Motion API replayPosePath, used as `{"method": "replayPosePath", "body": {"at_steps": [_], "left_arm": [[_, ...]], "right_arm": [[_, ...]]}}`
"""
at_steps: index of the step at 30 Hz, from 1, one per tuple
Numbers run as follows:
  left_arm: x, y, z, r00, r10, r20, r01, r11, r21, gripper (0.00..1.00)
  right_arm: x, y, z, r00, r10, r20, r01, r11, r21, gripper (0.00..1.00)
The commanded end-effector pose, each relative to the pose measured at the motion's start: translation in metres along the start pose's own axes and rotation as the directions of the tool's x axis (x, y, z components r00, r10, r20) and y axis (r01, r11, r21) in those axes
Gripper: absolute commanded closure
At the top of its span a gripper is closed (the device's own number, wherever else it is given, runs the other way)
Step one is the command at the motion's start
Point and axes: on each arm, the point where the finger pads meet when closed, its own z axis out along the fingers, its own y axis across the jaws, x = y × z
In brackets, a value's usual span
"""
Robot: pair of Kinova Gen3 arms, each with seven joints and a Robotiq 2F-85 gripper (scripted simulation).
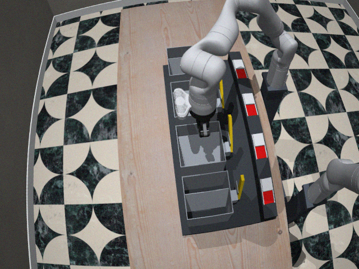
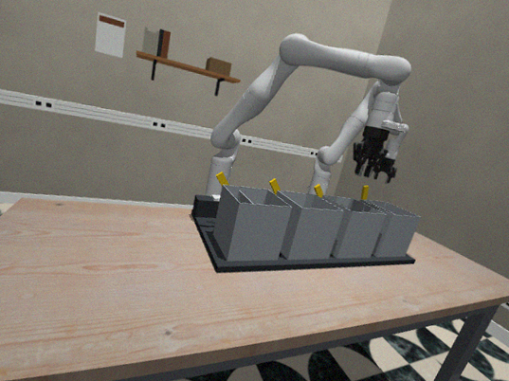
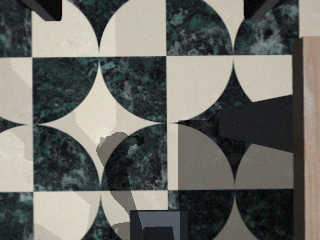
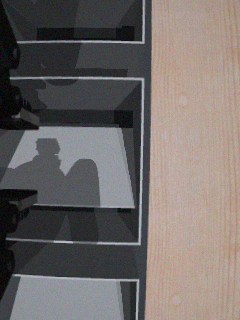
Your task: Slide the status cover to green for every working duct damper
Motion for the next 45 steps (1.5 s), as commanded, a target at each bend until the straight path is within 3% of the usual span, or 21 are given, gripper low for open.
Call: {"method": "replayPosePath", "body": {"at_steps": [1,13,19,21,26,36,45], "left_arm": [[0.0,0.0,-0.001,1.0,0.0,0.002,0.0,1.0,0.0,0.002],[0.0,0.0,-0.001,1.0,0.0,0.002,0.0,1.0,0.0,0.002],[0.0,0.0,-0.001,1.0,0.0,0.002,0.0,1.0,0.0,0.002],[0.0,0.0,-0.001,1.0,0.0,0.002,0.0,1.0,0.0,0.002],[0.0,0.0,-0.001,1.0,0.0,0.002,0.0,1.0,0.0,0.002],[0.0,0.0,-0.001,1.0,0.0,0.002,0.0,1.0,0.0,0.002],[0.0,0.0,-0.001,1.0,0.0,0.002,0.0,1.0,0.0,0.002]], "right_arm": [[0.0,0.0,-0.001,1.0,0.0,-0.002,0.0,1.0,0.001,0.566],[0.003,-0.011,0.0,1.0,-0.001,-0.001,0.001,1.0,0.002,0.566],[0.012,-0.049,0.005,1.0,-0.004,0.001,0.004,1.0,0.006,0.566],[0.012,-0.049,0.005,1.0,-0.004,0.001,0.004,1.0,0.006,0.566],[0.017,-0.094,0.015,1.0,-0.005,0.002,0.005,1.0,0.007,0.566],[0.009,-0.16,0.04,1.0,-0.003,0.0,0.003,1.0,0.005,0.566],[0.0,-0.183,0.053,1.0,0.0,-0.002,0.0,1.0,0.002,0.566]]}}
